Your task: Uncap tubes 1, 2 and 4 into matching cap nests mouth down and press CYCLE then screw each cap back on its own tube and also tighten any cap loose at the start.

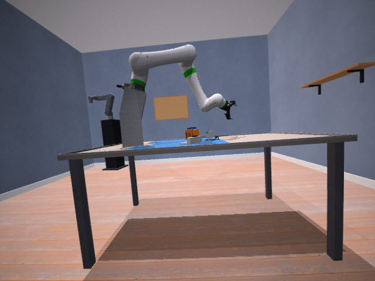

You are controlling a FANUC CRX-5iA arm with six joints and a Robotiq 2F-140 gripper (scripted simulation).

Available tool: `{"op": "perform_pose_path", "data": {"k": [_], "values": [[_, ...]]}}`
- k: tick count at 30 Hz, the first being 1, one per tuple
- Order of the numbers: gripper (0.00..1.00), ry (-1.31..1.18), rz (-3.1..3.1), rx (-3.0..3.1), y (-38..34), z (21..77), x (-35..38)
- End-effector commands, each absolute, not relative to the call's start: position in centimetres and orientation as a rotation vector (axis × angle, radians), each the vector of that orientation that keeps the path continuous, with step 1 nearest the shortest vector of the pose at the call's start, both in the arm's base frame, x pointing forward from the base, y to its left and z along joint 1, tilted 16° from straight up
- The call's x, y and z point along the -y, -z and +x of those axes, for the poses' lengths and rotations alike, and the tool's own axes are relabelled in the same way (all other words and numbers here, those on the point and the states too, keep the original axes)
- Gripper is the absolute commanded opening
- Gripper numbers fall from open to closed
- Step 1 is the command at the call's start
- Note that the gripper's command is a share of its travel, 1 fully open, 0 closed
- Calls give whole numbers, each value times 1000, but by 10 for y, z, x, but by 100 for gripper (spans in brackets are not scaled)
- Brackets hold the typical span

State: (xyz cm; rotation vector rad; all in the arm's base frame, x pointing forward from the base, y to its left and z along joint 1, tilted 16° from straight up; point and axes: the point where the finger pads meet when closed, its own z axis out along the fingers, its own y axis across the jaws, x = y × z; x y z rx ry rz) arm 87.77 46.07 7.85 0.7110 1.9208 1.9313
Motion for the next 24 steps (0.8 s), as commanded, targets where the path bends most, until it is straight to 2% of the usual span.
{"op": "perform_pose_path", "data": {"k": [1,17,18,24], "values": [[100,-1931,711,-1920,-79,878,-461],[100,-1931,711,-1920,-79,878,-461],[35,-1931,711,-1920,-79,878,-461],[35,-1931,711,-1920,-79,878,-461]]}}
